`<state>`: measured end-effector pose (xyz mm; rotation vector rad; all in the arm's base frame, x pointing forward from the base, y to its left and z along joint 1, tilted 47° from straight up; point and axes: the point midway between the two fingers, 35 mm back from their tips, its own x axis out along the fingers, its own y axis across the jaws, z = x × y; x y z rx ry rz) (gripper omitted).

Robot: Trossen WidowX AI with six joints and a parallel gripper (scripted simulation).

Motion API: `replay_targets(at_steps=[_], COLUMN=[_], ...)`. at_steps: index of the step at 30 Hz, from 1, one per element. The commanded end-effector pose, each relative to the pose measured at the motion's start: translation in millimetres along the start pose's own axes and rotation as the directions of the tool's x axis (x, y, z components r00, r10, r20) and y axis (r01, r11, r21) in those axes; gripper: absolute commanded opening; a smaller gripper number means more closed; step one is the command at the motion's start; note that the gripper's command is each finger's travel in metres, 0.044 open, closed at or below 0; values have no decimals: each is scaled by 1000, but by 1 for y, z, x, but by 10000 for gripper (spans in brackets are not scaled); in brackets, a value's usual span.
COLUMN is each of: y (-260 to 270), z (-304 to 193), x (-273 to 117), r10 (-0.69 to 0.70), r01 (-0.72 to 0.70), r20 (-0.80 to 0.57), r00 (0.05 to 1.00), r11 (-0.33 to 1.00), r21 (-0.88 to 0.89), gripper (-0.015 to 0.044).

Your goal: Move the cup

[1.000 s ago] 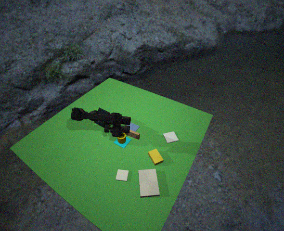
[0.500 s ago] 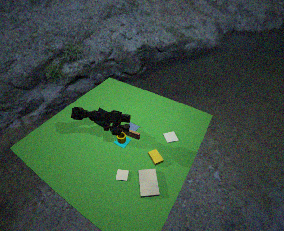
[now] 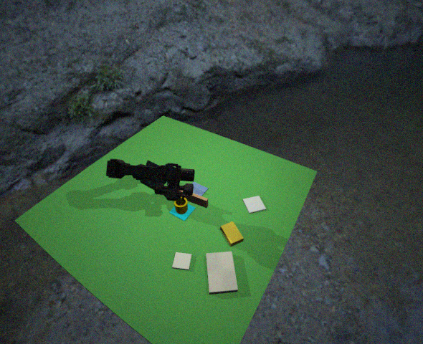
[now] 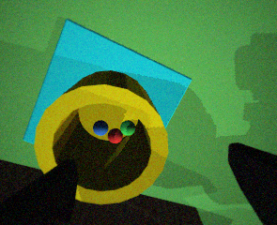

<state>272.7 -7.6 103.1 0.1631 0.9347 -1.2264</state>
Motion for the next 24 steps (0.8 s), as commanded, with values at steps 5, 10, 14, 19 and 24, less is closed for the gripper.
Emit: replay_targets(at_steps=[5,10,14,19,24], y=[1,2,2,2,1], z=[0,1,1,2,3], x=[-15,-32,-45,-60,-60], r10=[4,7,10,12,18], r01=[-4,-7,-9,-11,-18], r20=[1,2,4,7,10], r00=[1000,1000,1000,1000,1000], r11=[1000,999,999,998,998], r21=[-15,-31,-43,-56,-54], gripper=[440,440,440,440,440])
